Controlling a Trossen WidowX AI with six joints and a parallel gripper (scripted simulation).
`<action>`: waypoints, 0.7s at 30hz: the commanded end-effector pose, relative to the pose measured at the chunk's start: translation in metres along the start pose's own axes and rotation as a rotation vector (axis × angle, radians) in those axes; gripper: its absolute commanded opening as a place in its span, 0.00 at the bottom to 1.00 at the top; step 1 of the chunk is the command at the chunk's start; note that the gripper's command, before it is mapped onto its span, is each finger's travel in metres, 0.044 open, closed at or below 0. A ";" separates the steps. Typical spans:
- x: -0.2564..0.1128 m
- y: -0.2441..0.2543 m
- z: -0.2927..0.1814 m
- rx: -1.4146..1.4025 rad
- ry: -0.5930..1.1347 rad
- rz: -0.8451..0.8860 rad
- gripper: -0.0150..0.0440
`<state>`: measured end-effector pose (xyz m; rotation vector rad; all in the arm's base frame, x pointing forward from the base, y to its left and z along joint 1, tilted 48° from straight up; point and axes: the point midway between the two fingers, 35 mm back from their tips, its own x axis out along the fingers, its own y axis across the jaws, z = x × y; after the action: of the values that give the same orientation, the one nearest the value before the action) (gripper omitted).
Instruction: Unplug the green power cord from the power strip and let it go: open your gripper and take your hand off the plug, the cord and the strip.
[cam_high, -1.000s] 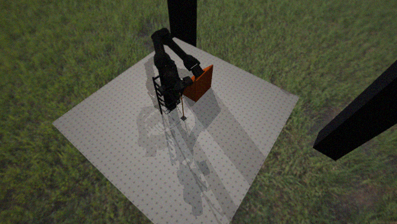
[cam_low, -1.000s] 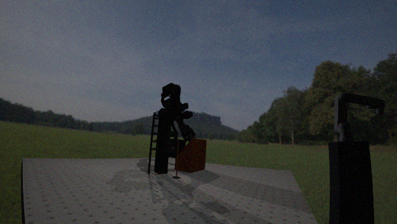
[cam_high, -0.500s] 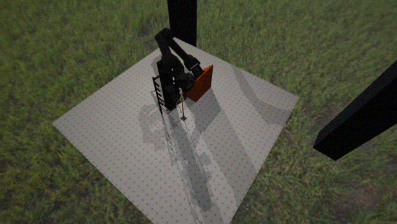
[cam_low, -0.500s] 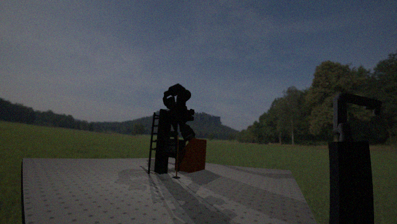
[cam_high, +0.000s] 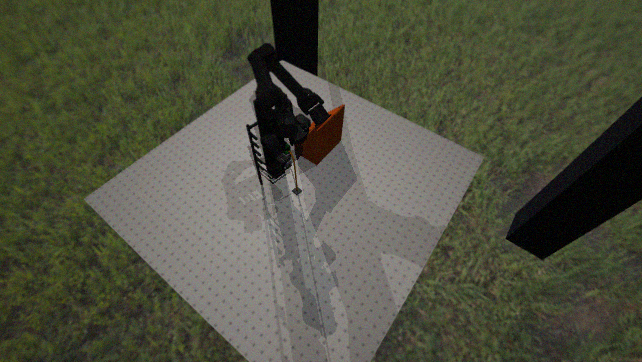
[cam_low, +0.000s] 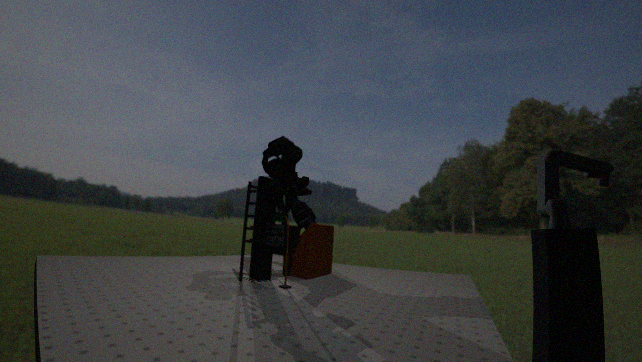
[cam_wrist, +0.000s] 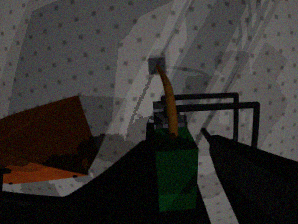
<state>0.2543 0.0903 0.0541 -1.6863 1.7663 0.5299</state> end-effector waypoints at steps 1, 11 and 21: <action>0.001 0.001 -0.007 -0.009 0.006 -0.001 0.53; 0.002 0.002 -0.016 -0.009 0.007 -0.001 0.53; 0.013 0.002 -0.016 -0.009 0.007 -0.001 0.53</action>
<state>0.2514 0.0726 0.0583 -1.6877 1.7700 0.5291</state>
